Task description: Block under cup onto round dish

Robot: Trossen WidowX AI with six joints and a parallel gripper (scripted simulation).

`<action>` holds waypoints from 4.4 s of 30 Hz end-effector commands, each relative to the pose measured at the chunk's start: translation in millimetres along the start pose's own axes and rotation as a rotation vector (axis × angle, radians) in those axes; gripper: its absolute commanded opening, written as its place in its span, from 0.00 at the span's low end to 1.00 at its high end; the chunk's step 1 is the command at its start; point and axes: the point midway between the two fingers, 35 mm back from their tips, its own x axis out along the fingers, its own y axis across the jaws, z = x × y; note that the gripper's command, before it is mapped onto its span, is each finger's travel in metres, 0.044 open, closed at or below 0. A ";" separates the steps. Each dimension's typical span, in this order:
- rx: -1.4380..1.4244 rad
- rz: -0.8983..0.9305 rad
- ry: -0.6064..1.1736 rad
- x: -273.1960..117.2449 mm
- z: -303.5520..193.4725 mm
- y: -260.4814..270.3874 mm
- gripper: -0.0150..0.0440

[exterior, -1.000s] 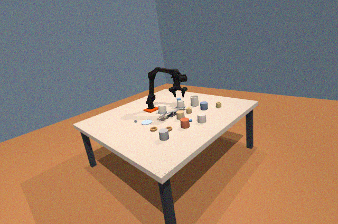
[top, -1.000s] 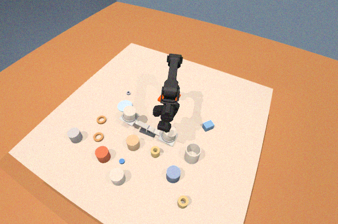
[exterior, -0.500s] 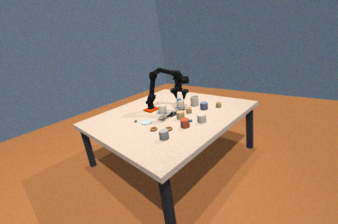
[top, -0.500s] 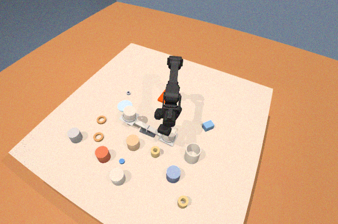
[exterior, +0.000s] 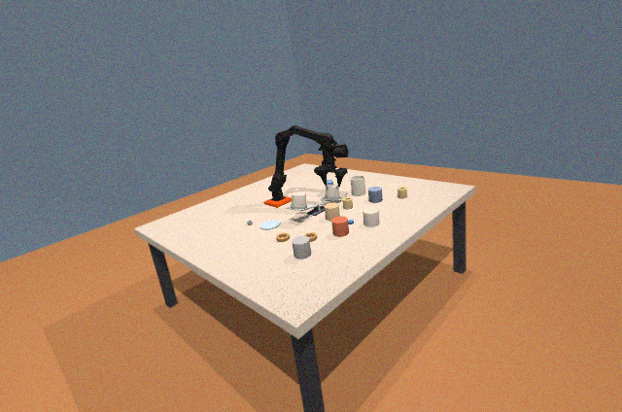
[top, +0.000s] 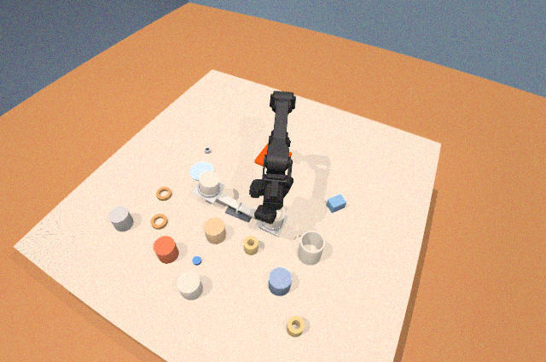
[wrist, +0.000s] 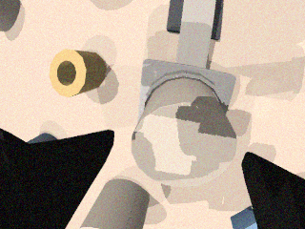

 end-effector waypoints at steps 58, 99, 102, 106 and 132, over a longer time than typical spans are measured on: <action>0.005 -0.004 -0.008 25.4 0.4 2.0 0.25; 0.005 -0.004 -0.008 -28.2 -1.3 6.0 0.25; 0.005 -0.004 -0.008 -32.2 -1.3 5.9 0.25; 0.005 -0.004 -0.008 -37.4 -1.2 5.6 0.25; 0.005 -0.004 -0.008 -71.3 0.0 1.4 0.25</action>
